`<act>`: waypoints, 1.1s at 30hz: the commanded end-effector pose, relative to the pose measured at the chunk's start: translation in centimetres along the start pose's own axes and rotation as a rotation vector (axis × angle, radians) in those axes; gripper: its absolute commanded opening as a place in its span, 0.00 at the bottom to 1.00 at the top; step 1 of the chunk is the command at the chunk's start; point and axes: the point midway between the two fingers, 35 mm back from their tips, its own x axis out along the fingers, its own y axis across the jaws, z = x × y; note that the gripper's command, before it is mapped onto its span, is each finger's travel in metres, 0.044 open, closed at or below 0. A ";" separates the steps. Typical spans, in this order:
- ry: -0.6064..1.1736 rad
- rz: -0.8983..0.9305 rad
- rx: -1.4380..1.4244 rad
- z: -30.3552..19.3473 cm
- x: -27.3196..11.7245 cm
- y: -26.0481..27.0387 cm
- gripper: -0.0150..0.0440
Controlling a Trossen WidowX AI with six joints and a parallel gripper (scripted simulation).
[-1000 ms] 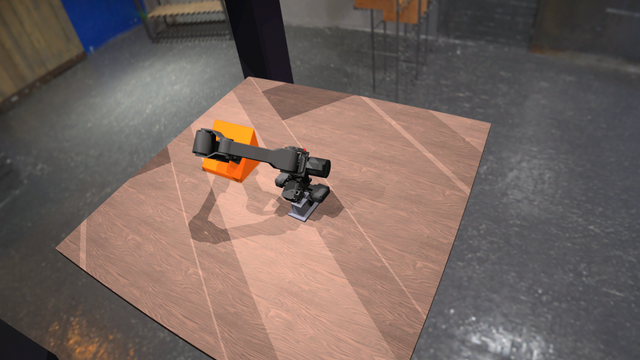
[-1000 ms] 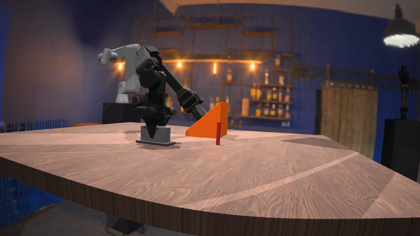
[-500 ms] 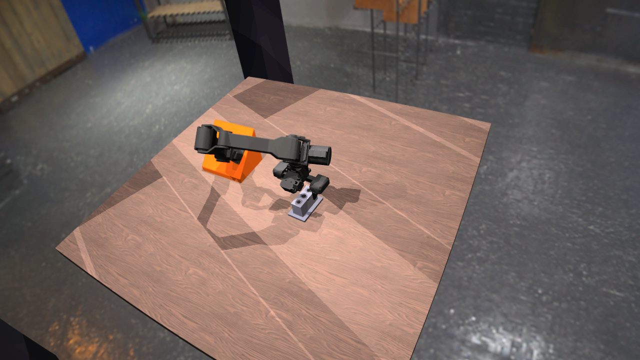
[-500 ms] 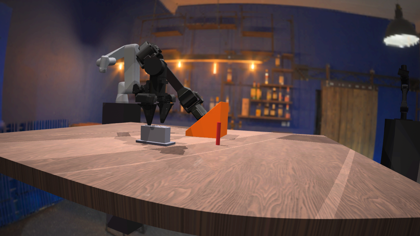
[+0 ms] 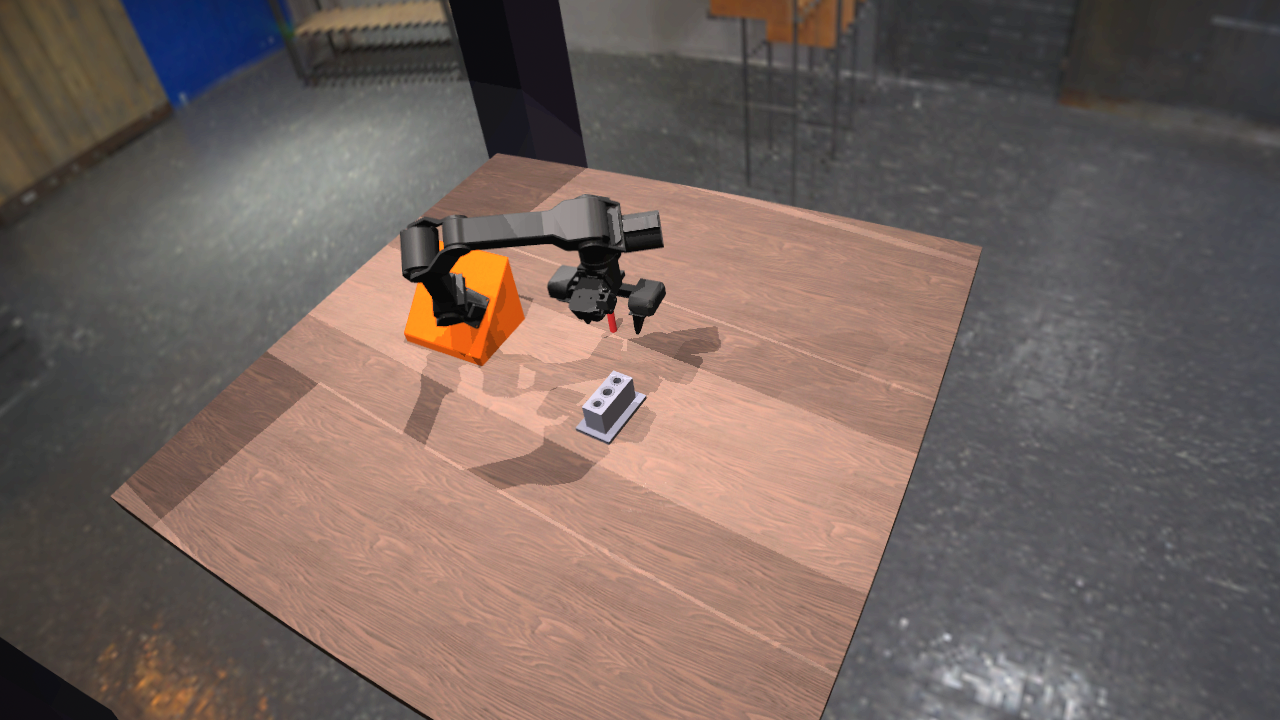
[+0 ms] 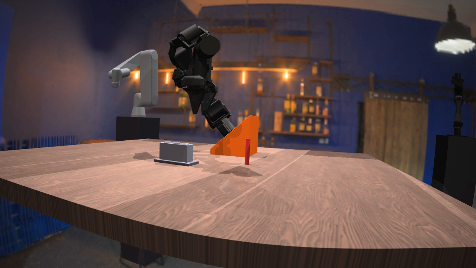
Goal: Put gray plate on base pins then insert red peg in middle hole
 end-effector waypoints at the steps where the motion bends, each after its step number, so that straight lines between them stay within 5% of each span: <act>1: 0.003 -0.005 -0.166 -6.4 -0.1 -2.8 1.00; 7: -0.014 -0.015 -0.380 -13.5 0.6 -8.2 1.00; 33: -0.016 -0.015 -0.386 -13.5 6.4 -8.4 1.00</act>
